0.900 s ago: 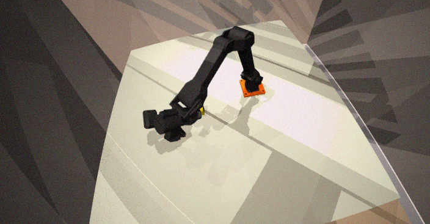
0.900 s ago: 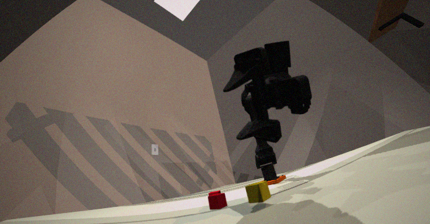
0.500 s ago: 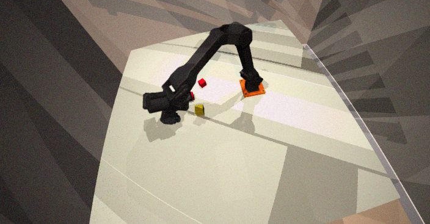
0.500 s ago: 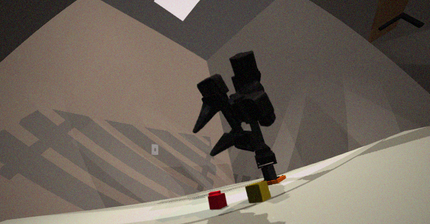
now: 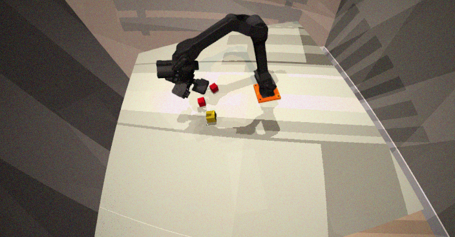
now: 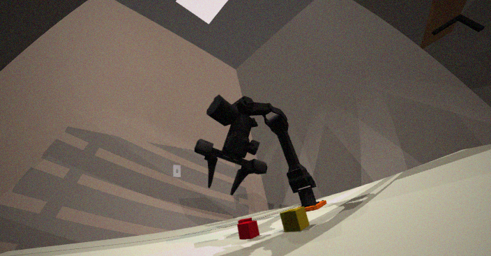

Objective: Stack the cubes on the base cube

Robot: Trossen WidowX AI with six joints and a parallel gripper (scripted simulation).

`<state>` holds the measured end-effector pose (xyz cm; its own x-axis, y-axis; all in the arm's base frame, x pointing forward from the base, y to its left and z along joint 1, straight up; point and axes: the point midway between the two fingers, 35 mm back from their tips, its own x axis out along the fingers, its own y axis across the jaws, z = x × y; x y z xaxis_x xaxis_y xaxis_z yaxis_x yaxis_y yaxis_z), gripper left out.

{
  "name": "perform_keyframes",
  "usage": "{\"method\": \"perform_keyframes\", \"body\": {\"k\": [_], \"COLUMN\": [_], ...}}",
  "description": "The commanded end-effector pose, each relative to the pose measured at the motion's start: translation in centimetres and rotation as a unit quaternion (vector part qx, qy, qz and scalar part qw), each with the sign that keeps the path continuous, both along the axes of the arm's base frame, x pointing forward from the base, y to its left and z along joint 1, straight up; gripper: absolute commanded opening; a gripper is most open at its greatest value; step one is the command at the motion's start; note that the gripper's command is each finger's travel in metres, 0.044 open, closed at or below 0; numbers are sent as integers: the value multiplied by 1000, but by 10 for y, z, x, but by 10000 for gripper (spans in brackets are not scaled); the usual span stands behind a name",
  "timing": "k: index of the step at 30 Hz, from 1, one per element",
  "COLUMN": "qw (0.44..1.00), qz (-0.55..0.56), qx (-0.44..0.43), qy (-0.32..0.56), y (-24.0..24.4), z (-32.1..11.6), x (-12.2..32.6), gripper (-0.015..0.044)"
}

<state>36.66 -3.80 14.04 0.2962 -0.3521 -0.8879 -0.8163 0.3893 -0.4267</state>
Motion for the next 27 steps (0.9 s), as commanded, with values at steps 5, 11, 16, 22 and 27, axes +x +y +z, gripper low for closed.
{"method": "perform_keyframes", "body": {"k": [5, 11, 16, 22, 27], "qw": [979, 937, 931, 931, 931], "qz": [-156, -269, -282, -282, -282], "qx": [124, 210, 220, 220, 220], "qy": [51, 78, 81, 81, 81], "y": [-44, -60, -61, -61, -62], "z": [3, 11, 12, 7, -31], "x": [-59, -101, -106, -105, -103], "gripper": [265, 265, 265, 265, 265]}}
